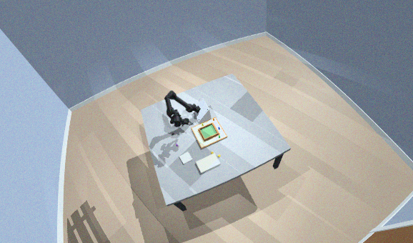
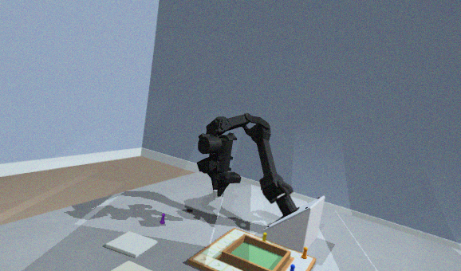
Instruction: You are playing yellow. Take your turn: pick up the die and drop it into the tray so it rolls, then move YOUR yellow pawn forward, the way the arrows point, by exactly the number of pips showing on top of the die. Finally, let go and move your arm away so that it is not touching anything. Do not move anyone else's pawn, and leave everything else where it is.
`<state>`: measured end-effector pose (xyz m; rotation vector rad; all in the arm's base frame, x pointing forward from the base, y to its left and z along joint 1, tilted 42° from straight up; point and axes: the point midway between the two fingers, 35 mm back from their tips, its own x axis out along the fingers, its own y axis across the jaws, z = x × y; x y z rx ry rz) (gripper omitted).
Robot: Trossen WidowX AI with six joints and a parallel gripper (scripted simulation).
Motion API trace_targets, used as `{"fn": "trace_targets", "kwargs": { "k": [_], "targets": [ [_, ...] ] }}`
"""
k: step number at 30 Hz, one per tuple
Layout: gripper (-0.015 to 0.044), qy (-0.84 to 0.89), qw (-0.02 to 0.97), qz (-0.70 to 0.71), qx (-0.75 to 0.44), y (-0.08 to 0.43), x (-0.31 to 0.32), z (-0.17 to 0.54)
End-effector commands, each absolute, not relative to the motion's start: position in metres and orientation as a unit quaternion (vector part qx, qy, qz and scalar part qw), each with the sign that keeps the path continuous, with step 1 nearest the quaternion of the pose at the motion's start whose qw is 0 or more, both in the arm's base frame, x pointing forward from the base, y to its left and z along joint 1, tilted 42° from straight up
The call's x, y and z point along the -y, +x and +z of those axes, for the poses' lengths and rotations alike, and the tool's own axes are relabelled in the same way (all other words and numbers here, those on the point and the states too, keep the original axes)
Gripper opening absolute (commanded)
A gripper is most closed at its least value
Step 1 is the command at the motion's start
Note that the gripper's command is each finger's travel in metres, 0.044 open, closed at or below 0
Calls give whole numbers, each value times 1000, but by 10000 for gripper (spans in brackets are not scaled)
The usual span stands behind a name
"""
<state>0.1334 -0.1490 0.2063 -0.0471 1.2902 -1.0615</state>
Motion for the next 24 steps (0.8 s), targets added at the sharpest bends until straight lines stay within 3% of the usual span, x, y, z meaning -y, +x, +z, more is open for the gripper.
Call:
{"fn": "trace_targets", "kwargs": {
  "k": [1,10,24],
  "targets": [
    [0,-26,671,-476,-568,133,138,226],
    [0,-39,671,-463,-578,138,135,226],
    [0,-152,663,-325,-657,191,115,191]
  ]
}}
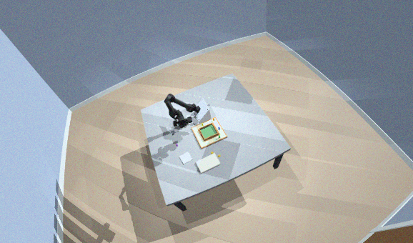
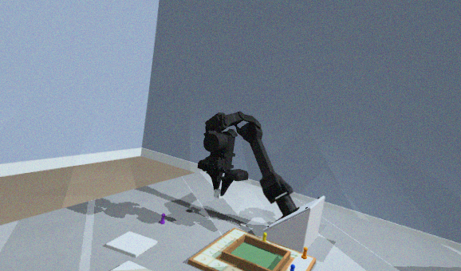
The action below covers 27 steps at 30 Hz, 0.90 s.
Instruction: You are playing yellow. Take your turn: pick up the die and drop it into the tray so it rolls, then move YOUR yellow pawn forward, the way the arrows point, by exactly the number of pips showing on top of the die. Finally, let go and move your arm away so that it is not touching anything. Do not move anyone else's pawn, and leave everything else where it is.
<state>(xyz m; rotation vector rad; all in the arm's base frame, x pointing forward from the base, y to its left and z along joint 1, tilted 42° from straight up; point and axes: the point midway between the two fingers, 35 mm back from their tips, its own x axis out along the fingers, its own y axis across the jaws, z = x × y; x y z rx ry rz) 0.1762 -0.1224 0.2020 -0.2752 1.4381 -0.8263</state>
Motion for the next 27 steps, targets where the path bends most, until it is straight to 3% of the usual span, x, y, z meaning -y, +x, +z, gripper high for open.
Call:
{"fn": "trace_targets", "kwargs": {
  "k": [1,27],
  "targets": [
    [0,-159,661,-315,-662,195,113,188],
    [0,-394,549,-48,-736,253,73,128]
  ]
}}
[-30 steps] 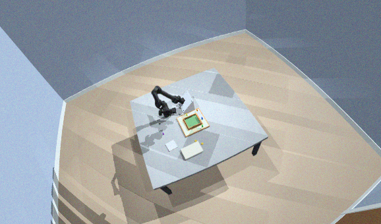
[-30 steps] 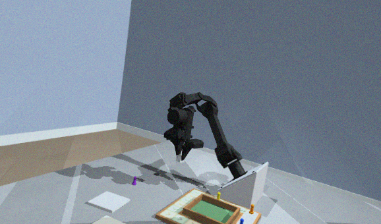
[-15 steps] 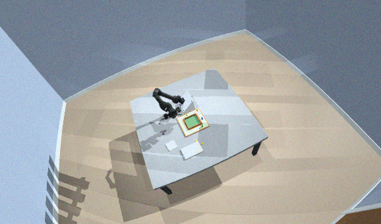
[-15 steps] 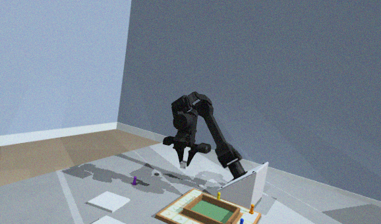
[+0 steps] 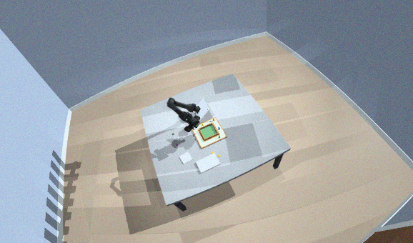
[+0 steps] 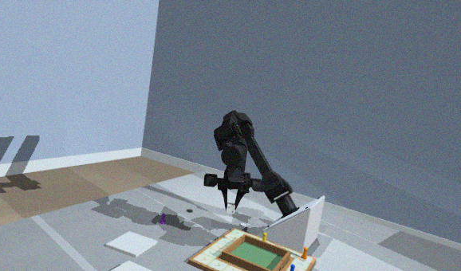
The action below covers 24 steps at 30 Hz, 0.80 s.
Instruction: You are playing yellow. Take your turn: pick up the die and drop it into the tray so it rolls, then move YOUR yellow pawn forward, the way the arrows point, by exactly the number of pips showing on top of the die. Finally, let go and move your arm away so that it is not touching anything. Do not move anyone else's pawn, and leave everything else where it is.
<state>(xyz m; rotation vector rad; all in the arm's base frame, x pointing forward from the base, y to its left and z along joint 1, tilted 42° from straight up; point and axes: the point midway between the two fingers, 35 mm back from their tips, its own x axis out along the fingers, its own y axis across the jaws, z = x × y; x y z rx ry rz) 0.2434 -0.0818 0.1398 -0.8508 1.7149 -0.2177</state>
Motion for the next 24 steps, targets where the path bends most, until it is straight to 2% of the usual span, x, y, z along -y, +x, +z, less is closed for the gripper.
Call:
{"fn": "trace_targets", "kwargs": {
  "k": [1,24],
  "targets": [
    [0,-402,543,-38,-737,255,71,125],
    [0,-581,339,233,-702,289,16,48]
  ]
}}
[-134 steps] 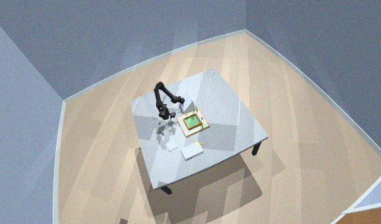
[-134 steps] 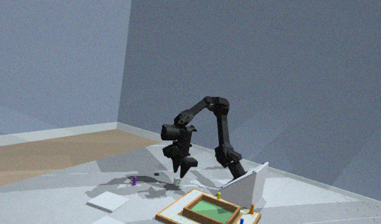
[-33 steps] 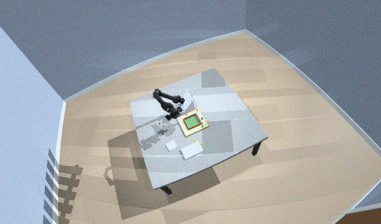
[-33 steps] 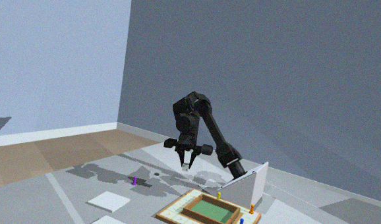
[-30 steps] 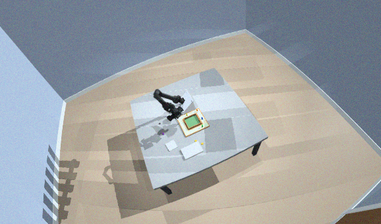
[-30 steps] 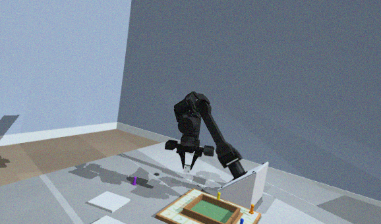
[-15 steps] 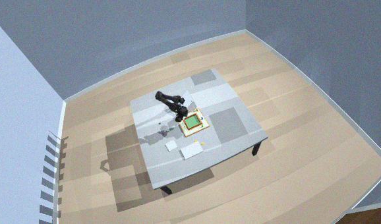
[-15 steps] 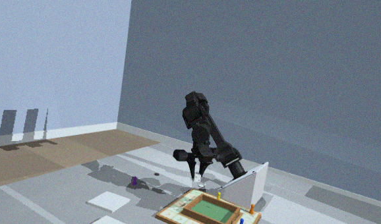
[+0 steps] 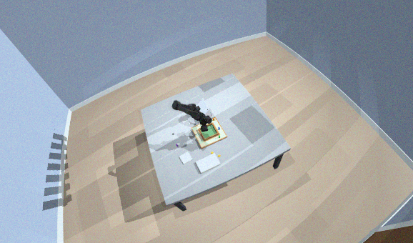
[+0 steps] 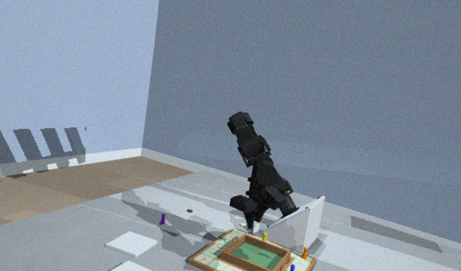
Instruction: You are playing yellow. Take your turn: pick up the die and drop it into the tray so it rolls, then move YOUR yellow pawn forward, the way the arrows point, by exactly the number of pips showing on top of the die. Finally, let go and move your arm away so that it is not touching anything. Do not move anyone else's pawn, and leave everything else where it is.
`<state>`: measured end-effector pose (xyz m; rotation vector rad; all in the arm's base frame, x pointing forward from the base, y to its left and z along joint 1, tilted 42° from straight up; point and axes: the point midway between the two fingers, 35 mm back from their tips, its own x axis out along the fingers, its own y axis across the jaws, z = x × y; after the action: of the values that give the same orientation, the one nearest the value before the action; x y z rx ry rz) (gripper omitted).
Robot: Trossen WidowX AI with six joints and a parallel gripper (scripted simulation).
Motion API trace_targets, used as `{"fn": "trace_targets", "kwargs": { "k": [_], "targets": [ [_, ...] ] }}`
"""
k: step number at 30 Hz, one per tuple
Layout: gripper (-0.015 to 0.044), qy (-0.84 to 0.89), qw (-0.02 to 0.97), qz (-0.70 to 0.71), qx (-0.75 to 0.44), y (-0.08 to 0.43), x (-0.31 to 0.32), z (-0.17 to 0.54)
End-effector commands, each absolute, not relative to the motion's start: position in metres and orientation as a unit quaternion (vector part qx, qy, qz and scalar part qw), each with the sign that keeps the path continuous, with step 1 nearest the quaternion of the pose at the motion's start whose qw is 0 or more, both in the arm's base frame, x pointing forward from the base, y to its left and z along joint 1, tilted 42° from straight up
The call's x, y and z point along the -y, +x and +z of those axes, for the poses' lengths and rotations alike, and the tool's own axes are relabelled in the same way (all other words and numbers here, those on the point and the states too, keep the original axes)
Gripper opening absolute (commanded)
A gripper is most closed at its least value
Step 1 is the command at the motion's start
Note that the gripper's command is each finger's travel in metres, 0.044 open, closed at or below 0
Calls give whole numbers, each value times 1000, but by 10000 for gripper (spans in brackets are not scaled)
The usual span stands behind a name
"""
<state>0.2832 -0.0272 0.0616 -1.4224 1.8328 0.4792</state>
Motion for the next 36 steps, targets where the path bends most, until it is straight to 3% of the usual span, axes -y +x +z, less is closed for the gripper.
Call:
{"fn": "trace_targets", "kwargs": {
  "k": [1,11,22,36],
  "targets": [
    [0,-588,329,244,-698,290,14,44],
    [0,-591,318,268,-692,290,11,38],
    [0,-502,418,382,-654,280,16,27],
    [0,-439,557,478,-519,280,17,24]
  ]
}}
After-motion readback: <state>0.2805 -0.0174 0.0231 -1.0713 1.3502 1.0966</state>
